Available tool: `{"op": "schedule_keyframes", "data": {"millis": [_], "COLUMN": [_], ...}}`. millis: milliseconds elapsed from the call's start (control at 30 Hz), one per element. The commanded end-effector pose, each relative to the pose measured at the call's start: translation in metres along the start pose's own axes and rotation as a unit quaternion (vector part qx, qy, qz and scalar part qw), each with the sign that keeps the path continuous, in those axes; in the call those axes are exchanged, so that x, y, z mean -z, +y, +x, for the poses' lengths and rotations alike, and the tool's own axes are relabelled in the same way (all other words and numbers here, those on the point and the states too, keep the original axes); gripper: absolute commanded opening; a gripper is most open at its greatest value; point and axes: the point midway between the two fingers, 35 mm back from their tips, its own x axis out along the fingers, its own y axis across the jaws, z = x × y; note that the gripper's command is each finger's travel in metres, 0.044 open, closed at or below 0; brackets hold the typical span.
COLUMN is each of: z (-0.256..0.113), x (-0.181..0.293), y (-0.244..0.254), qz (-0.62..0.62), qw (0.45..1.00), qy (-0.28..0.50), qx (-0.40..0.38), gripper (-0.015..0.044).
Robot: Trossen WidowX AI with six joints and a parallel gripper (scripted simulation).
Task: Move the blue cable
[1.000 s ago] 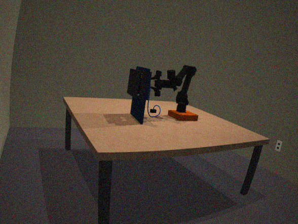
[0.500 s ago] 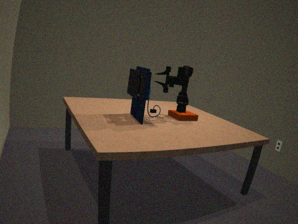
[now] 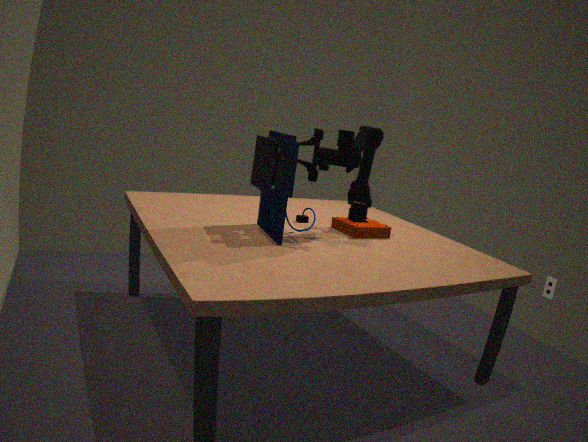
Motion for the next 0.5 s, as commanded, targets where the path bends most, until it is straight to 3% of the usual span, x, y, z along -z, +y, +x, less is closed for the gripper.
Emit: {"op": "schedule_keyframes", "data": {"millis": [0,467], "z": [0.007,0.028], "x": [-0.005,-0.011], "y": [0.000,-0.001], "qz": [0.001,0.001], "qw": [1.000,1.000], "qy": [-0.003,-0.003], "qx": [0.000,0.001], "gripper": [0.0239,0.0239]}}
